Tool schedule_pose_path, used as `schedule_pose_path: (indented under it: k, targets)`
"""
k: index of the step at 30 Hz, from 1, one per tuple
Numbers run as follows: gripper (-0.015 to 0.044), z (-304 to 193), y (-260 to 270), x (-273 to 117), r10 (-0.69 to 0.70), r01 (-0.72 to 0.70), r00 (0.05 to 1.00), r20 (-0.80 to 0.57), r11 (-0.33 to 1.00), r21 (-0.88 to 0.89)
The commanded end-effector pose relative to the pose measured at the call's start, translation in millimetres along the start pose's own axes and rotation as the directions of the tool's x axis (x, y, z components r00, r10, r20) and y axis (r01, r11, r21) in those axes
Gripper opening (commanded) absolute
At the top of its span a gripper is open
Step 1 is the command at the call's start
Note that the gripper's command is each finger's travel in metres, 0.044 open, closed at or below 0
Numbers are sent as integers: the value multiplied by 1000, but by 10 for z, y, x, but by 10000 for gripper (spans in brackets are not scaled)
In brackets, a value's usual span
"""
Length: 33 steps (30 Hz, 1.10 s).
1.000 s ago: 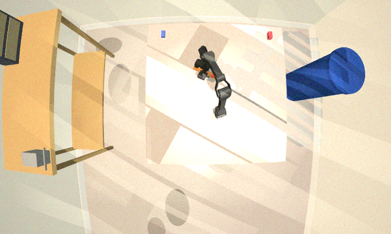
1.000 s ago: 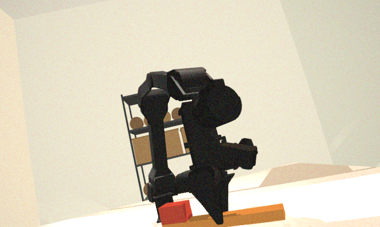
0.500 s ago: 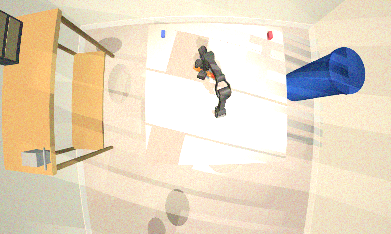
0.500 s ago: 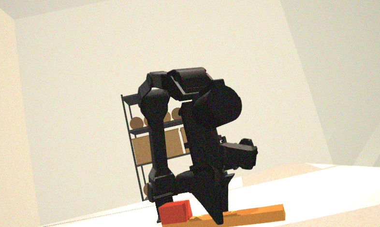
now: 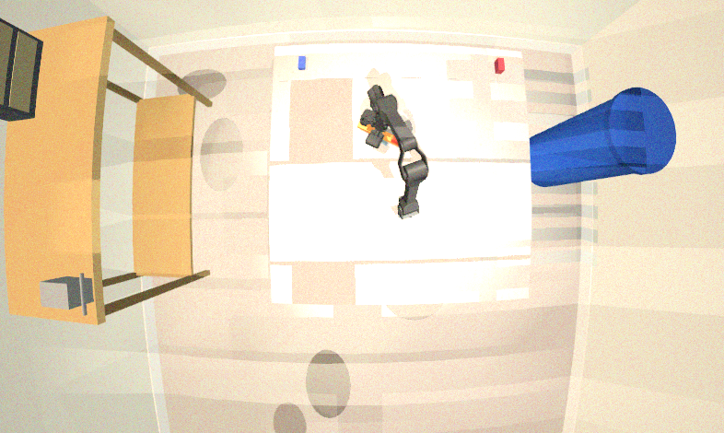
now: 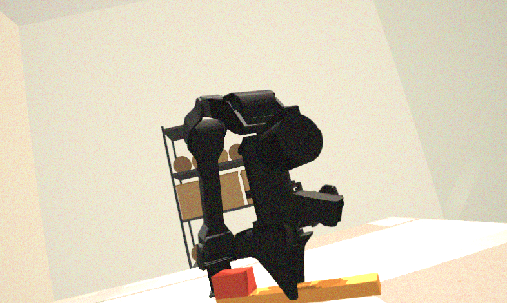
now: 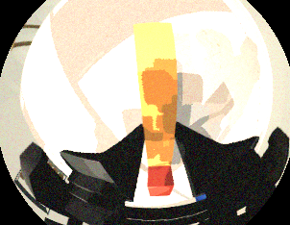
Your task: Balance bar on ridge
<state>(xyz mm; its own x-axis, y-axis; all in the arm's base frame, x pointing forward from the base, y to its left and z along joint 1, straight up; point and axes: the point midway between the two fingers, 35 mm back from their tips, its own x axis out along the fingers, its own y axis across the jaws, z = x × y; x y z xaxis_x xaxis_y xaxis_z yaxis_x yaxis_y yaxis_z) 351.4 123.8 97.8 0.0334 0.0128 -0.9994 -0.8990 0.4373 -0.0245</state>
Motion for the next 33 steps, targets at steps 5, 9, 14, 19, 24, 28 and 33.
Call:
schedule_pose_path:
  k: [5, 9, 14, 19, 24, 28, 33]
  targets:
    - [79, -1, 0, 1, 0, 0, 1000, 0, 1000, 0]
    - [167, -1, 0, 1, 0, 0, 1000, 0, 1000, 0]
    - [167, -1, 0, 1, 0, 0, 1000, 0, 1000, 0]
    - [167, -1, 0, 1, 0, 0, 1000, 0, 1000, 0]
    - [168, -1, 0, 1, 0, 0, 1000, 0, 1000, 0]
    - [169, -1, 0, 1, 0, 0, 1000, 0, 1000, 0]
    - [170, -1, 0, 1, 0, 0, 1000, 0, 1000, 0]
